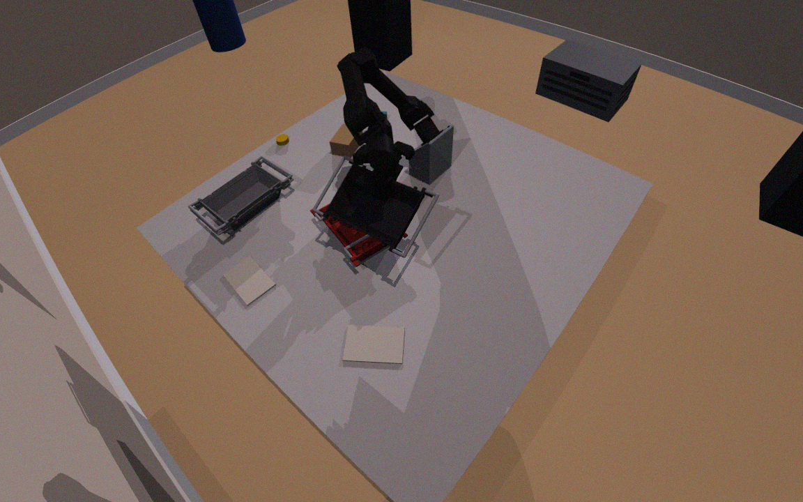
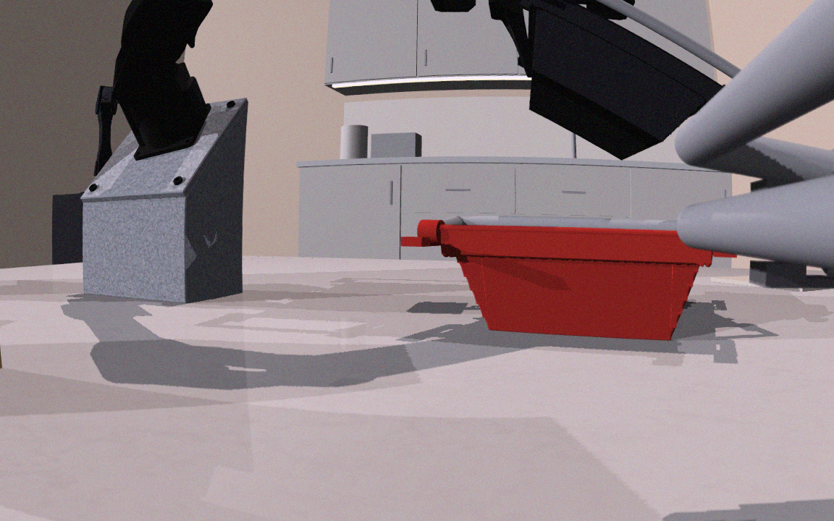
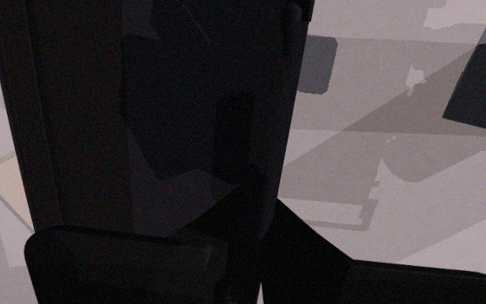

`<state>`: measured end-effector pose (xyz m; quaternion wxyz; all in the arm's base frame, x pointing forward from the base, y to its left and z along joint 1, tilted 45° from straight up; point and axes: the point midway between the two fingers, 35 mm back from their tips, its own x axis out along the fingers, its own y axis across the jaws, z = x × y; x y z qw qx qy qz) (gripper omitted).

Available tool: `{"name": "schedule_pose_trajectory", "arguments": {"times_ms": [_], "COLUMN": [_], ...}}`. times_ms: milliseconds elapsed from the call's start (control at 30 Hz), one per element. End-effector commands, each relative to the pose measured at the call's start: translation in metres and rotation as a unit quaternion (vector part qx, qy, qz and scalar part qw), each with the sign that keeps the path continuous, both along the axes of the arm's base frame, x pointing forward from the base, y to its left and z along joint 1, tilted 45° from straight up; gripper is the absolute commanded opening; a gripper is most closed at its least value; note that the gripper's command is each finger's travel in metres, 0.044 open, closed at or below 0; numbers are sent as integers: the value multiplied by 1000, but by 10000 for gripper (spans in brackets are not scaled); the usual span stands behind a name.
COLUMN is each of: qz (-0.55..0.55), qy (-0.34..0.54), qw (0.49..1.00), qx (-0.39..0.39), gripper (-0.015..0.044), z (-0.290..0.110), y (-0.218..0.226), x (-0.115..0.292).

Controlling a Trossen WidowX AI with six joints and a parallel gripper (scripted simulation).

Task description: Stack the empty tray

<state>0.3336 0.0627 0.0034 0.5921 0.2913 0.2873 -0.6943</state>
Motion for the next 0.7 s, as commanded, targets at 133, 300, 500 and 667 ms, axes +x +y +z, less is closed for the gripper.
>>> {"name": "schedule_pose_trajectory", "arguments": {"times_ms": [133,300,500,667], "qz": [-49,-82,-110,-110], "qy": [-58,-85,-108,-108], "qw": [997,993,987,987], "qx": [-16,-28,-39,-39], "gripper": [0,0,0,0], "z": [28,41,52,52], "y": [-30,-50,-68,-68], "x": [7,8,7,7]}}
